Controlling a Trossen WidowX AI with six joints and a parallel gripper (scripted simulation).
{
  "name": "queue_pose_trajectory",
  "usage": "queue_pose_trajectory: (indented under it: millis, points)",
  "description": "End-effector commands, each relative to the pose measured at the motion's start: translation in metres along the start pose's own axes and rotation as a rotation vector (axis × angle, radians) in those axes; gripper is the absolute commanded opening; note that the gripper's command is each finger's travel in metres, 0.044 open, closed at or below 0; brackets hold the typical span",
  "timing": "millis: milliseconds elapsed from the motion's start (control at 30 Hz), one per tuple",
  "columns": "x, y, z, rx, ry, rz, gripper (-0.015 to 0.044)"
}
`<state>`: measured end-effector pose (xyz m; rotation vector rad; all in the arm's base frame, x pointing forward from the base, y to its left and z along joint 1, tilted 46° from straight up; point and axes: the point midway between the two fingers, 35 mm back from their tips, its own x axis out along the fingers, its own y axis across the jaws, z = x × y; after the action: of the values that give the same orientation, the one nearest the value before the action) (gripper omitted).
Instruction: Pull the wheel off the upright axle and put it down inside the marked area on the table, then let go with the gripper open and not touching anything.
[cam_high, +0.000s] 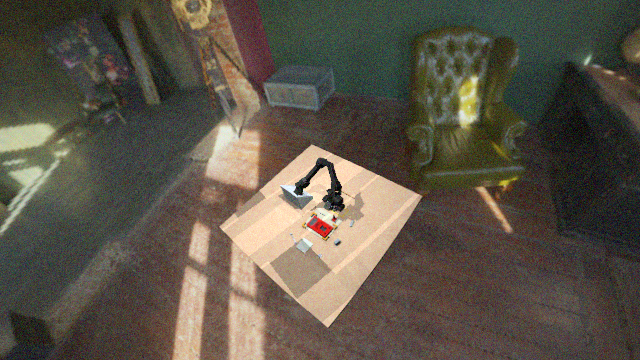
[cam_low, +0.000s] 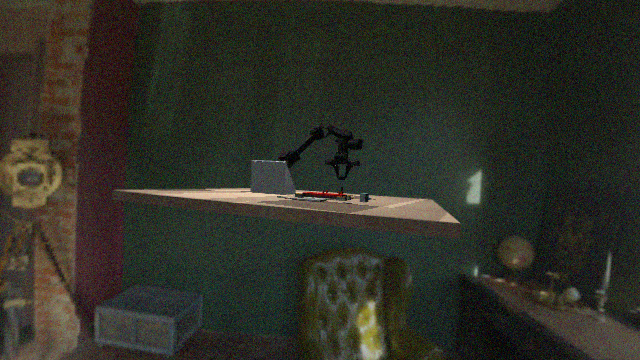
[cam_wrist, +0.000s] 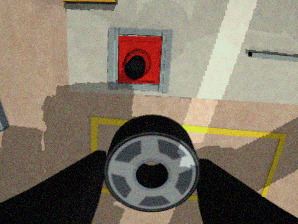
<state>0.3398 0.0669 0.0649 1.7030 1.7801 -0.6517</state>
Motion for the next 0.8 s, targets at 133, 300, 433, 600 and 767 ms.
queue_pose_trajectory:
  millis: [133,300,433,600,767]
  points:
    - [-0.001,-0.011,-0.02,0.006,0.005,-0.004,0.0]
    - [-0.002,-0.018,-0.032,0.005,0.006,-0.004,0.0]
    - [-0.003,-0.024,-0.041,0.004,0.006,-0.004,0.0]
    - [-0.003,-0.033,-0.053,0.004,0.007,-0.005,0.0]
    - [-0.004,-0.041,-0.063,0.003,0.008,-0.005,0.0]
